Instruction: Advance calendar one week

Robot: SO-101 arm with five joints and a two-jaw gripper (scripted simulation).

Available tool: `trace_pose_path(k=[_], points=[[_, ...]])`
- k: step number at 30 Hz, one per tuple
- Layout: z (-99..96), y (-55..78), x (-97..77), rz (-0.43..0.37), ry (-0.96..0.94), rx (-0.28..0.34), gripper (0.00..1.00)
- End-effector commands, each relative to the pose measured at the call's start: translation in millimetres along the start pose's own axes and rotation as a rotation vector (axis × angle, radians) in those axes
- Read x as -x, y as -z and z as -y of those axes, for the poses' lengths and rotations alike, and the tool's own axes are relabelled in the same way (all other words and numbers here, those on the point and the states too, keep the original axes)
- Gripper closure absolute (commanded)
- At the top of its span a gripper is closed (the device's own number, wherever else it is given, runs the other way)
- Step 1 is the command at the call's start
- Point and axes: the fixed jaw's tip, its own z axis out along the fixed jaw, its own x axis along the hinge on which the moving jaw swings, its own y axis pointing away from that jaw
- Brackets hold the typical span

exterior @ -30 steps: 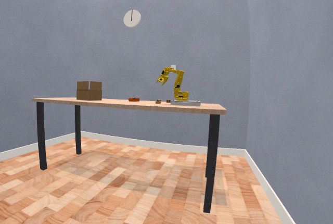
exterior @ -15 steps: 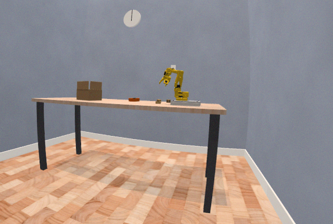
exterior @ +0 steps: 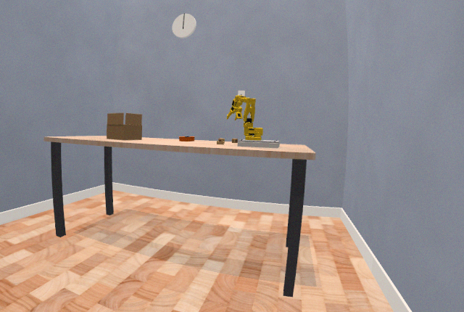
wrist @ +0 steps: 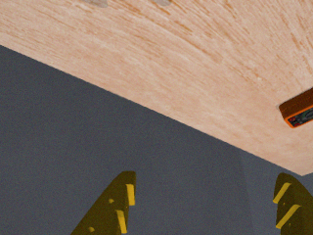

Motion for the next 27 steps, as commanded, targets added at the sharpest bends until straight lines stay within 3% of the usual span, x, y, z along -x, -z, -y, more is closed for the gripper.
trace_pose_path(k=[1, 13, 27], points=[[-9.8, -1.9, -4.4, -0.006, 0.089, 0.018, 0.65], [-23.5, -3.0, -6.3, -0.001, 0.209, 0.045, 0.65], [-25.7, -4.0, -6.1, 0.004, 0.227, 0.049, 0.65]])
